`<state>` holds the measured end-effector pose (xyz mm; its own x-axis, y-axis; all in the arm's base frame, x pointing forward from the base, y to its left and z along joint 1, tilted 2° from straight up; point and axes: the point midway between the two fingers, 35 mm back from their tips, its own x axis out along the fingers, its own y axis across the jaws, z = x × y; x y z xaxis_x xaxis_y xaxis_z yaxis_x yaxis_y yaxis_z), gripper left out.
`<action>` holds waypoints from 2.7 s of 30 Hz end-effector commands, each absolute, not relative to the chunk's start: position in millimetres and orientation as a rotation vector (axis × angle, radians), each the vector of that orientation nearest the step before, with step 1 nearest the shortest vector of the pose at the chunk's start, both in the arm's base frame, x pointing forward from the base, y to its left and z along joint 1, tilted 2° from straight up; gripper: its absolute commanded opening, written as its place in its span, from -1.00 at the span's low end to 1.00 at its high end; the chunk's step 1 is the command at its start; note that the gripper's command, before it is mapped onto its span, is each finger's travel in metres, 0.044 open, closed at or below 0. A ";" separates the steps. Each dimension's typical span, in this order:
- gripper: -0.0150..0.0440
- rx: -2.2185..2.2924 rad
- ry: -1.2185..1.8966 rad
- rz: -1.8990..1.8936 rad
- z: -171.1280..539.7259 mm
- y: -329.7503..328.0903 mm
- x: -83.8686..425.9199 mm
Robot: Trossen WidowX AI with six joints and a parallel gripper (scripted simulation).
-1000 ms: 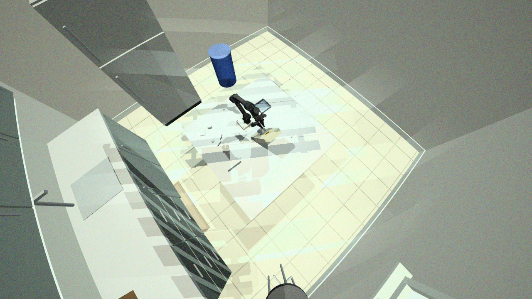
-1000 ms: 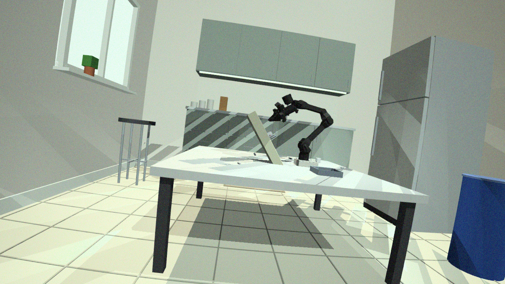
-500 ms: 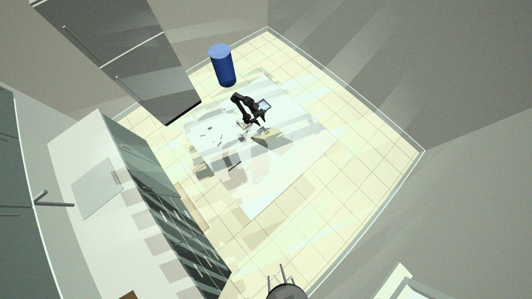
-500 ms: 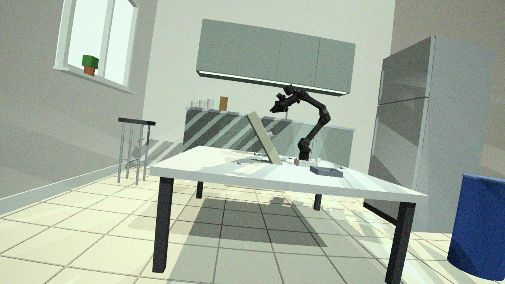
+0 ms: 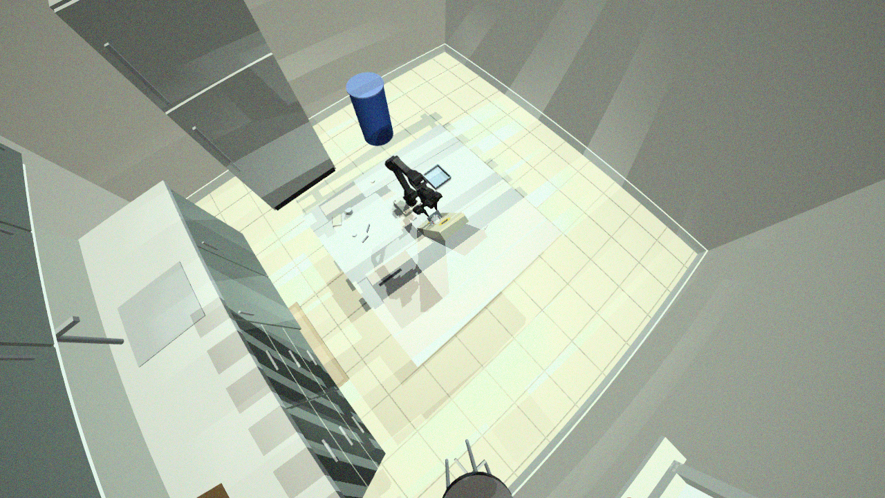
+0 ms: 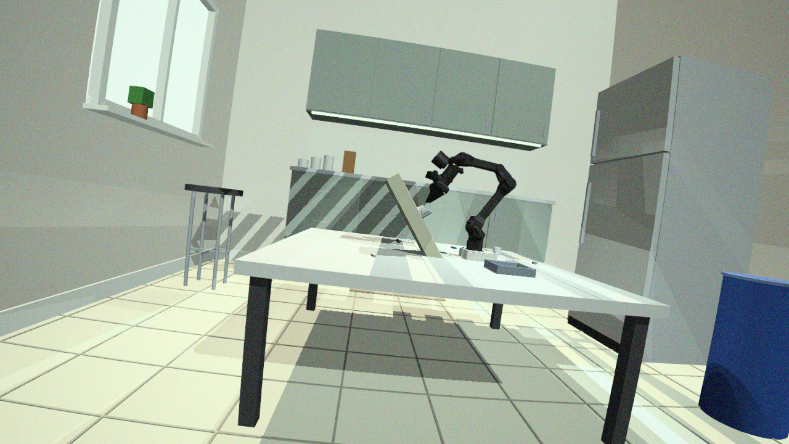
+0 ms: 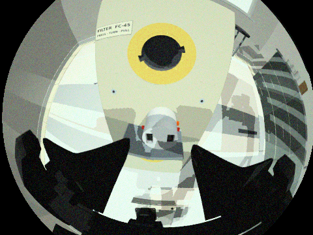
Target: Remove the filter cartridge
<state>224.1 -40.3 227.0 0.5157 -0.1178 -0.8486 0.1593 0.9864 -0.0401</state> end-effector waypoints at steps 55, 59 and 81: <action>-0.49 0.054 1.016 -0.169 205.7 -46.1 255.9; -0.49 0.054 1.016 -0.168 212.3 -46.0 257.7; -0.49 0.056 1.021 -0.167 288.9 -35.0 217.7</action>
<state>220.6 -36.8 283.7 0.5064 -0.1108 -0.8551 0.1621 0.9863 -0.0318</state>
